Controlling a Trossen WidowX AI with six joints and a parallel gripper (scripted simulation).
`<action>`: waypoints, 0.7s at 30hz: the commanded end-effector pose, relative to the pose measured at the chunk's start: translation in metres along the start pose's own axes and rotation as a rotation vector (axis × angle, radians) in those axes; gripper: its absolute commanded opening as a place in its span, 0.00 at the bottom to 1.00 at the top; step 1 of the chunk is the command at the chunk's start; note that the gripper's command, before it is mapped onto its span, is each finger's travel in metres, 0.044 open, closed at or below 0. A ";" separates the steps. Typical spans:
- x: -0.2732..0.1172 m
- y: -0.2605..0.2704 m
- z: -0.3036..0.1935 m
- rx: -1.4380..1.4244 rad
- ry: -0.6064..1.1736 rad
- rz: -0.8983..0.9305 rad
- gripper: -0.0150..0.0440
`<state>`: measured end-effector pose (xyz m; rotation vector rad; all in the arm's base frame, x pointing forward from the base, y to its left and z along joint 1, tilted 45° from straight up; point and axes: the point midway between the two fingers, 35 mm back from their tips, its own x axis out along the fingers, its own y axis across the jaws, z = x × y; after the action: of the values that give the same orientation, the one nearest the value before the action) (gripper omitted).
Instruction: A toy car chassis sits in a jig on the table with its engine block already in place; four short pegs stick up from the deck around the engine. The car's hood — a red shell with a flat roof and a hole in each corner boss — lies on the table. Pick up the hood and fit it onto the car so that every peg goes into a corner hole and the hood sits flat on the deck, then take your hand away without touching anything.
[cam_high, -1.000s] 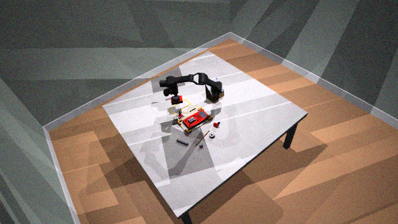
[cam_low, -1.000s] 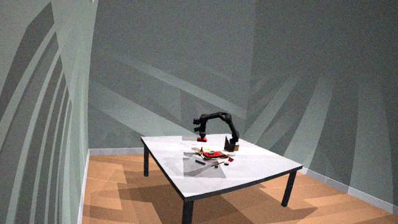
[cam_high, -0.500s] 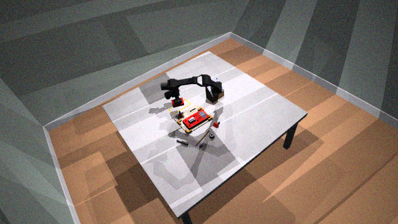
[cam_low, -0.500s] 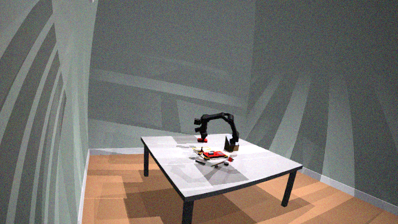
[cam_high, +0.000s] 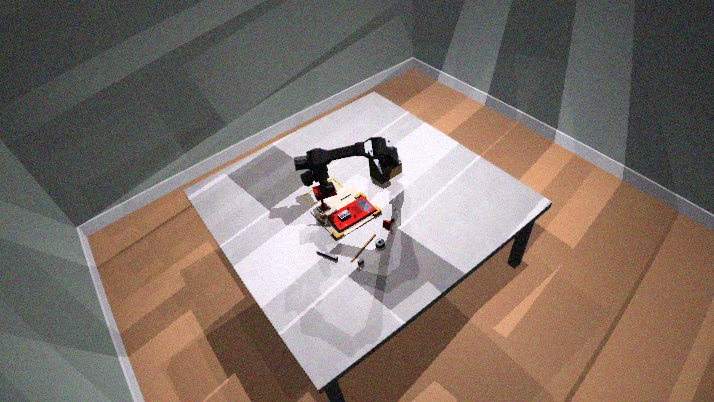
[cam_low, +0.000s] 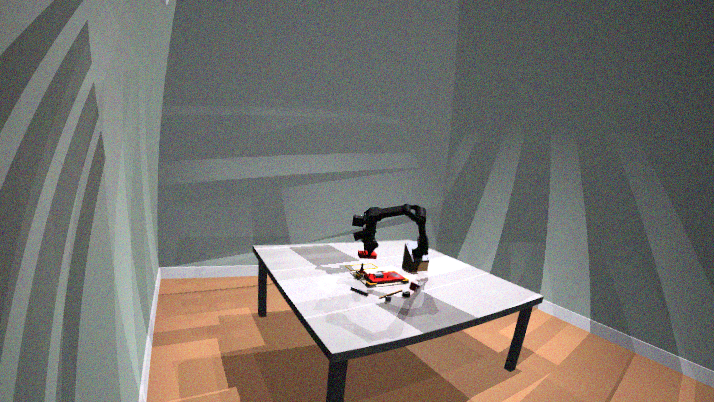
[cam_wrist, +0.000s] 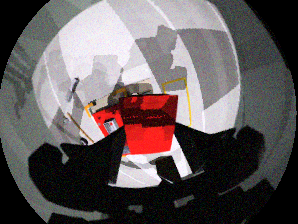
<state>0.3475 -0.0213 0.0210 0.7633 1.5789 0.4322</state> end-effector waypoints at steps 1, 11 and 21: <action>0.002 0.016 -0.007 -0.022 0.009 0.005 0.25; 0.001 0.056 -0.019 -0.111 0.011 0.005 0.25; 0.001 0.094 -0.036 -0.202 0.014 0.010 0.25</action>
<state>0.3389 0.0407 0.0810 0.6275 1.5181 0.5726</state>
